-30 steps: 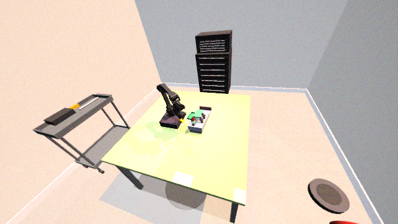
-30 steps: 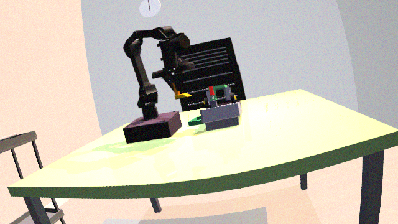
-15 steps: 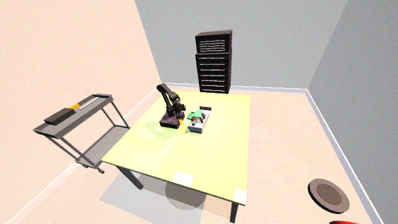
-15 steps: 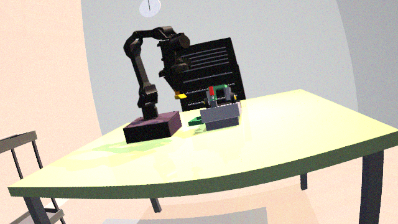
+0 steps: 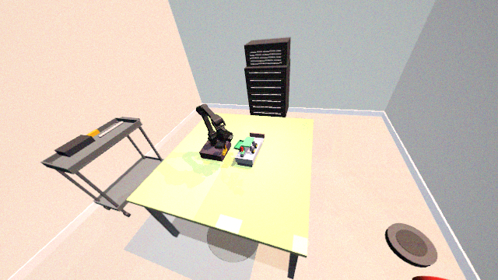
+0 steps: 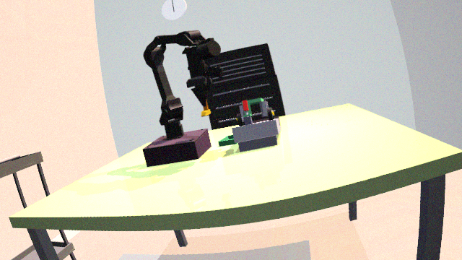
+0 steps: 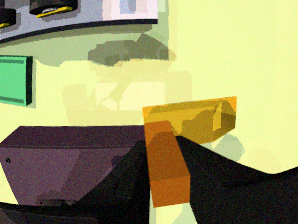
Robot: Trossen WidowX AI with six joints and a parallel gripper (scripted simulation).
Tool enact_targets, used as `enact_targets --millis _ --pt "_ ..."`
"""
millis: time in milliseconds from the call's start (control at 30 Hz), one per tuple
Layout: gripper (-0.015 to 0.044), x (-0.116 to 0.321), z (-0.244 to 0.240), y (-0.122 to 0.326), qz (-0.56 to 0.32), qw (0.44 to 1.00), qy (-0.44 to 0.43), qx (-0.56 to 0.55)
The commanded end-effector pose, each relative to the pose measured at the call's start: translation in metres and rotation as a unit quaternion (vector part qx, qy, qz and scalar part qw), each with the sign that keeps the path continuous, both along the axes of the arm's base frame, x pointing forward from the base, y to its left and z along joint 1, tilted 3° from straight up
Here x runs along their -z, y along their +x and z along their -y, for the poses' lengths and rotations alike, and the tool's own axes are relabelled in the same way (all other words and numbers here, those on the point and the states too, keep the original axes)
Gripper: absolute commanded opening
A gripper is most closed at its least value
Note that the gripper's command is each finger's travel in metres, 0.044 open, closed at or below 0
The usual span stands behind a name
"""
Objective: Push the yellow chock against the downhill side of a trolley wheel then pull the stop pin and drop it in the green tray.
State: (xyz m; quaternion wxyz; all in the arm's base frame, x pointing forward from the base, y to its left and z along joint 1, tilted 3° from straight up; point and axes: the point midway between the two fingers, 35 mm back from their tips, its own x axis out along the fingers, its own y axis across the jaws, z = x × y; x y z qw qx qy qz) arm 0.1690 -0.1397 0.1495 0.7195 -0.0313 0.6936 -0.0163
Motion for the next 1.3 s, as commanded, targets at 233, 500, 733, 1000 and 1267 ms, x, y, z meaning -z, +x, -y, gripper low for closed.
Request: enact_targets --millis 233,500,733,1000,1267 --pt "0.0000 0.000 -0.001 0.000 0.003 0.999 0.003 0.052" --pt "0.0000 0.003 -0.024 0.009 0.003 0.999 0.004 0.052" --pt "0.0000 0.007 -0.047 0.017 0.004 0.999 0.005 0.052" --pt "0.0000 0.011 -0.072 0.026 0.004 0.999 0.006 0.052" --pt "0.0000 0.013 -0.097 0.035 0.004 0.999 0.007 0.052"
